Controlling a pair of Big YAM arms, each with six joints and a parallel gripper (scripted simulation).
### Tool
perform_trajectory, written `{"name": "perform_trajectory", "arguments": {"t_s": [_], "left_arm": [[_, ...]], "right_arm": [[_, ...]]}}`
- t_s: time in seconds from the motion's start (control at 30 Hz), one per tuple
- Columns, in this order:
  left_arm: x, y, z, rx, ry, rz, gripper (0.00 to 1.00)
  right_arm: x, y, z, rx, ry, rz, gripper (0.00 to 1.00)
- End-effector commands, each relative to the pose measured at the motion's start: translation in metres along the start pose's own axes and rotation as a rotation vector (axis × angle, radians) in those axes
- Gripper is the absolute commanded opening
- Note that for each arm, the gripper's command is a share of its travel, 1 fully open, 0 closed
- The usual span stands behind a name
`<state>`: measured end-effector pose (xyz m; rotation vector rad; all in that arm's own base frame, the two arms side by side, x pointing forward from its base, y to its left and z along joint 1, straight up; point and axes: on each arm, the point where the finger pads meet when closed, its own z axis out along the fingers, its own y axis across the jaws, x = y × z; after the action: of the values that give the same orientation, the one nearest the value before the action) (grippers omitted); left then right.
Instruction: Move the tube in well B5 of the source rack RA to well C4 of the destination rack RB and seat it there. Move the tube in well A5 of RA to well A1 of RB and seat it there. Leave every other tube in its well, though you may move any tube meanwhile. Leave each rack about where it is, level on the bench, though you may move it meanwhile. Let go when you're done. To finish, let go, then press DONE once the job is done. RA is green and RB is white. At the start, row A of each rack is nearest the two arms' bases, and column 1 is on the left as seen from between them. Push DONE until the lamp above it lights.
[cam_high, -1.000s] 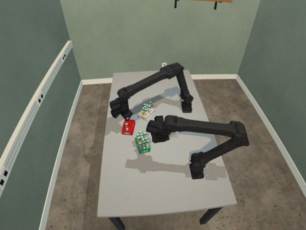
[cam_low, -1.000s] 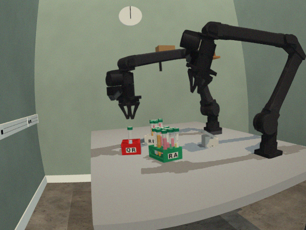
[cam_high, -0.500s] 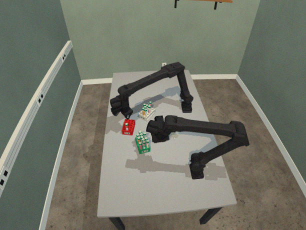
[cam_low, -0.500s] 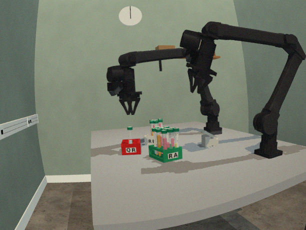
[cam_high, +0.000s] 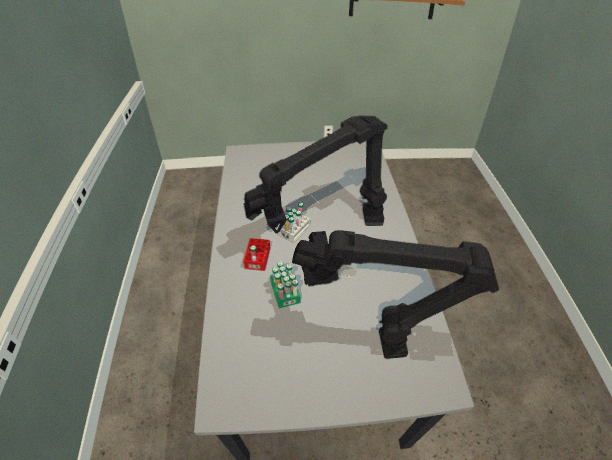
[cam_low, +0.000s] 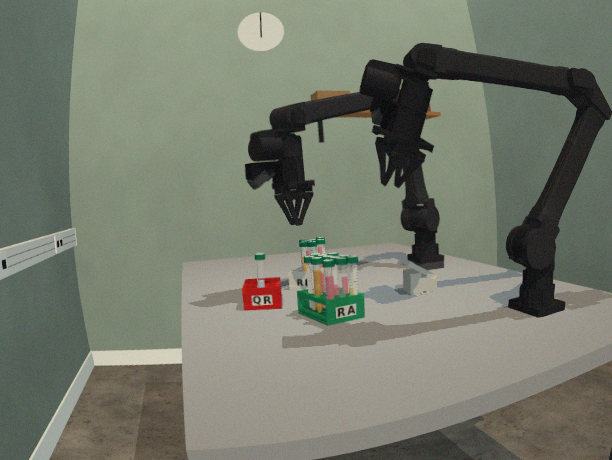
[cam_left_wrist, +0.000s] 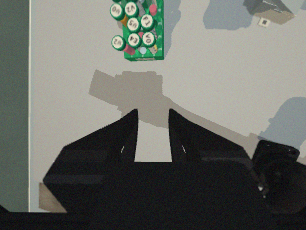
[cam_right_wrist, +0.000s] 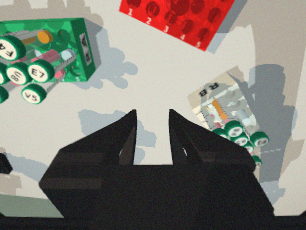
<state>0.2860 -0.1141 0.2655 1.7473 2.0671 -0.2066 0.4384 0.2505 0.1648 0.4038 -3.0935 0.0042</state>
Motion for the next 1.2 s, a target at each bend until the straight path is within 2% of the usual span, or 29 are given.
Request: {"name": "perform_trajectory", "arguments": {"t_s": [0.0,0.07,0.1,0.27,0.33,0.83,0.93,1.17], "left_arm": [[-0.009,0.009,-0.012,-0.032,-0.015,0.012,0.30],[-0.009,0.009,-0.012,-0.032,-0.015,0.012,0.30],[-0.009,0.009,-0.012,-0.032,-0.015,0.012,0.30],[-0.009,0.009,-0.012,-0.032,-0.015,0.012,0.30],[-0.009,0.009,-0.012,-0.032,-0.015,0.012,0.30],[-0.009,0.009,-0.012,-0.032,-0.015,0.012,0.30],[-0.009,0.009,-0.012,-0.032,-0.015,0.012,0.30],[-0.009,0.009,-0.012,-0.032,-0.015,0.012,0.30]], "right_arm": [[0.008,0.010,-0.020,-0.011,-0.061,0.104,0.30],[0.011,0.006,-0.020,-0.011,-0.061,0.104,0.30],[0.012,-0.009,-0.020,-0.010,-0.061,0.126,0.30],[0.030,-0.033,-0.020,-0.009,-0.060,0.104,0.30],[0.030,-0.033,-0.020,-0.009,-0.060,0.104,0.30],[0.082,-0.096,-0.022,-0.005,-0.052,0.104,0.30],[0.084,-0.100,-0.022,-0.006,-0.056,0.104,0.30],[0.109,-0.127,-0.019,-0.003,-0.048,0.104,0.30]]}}
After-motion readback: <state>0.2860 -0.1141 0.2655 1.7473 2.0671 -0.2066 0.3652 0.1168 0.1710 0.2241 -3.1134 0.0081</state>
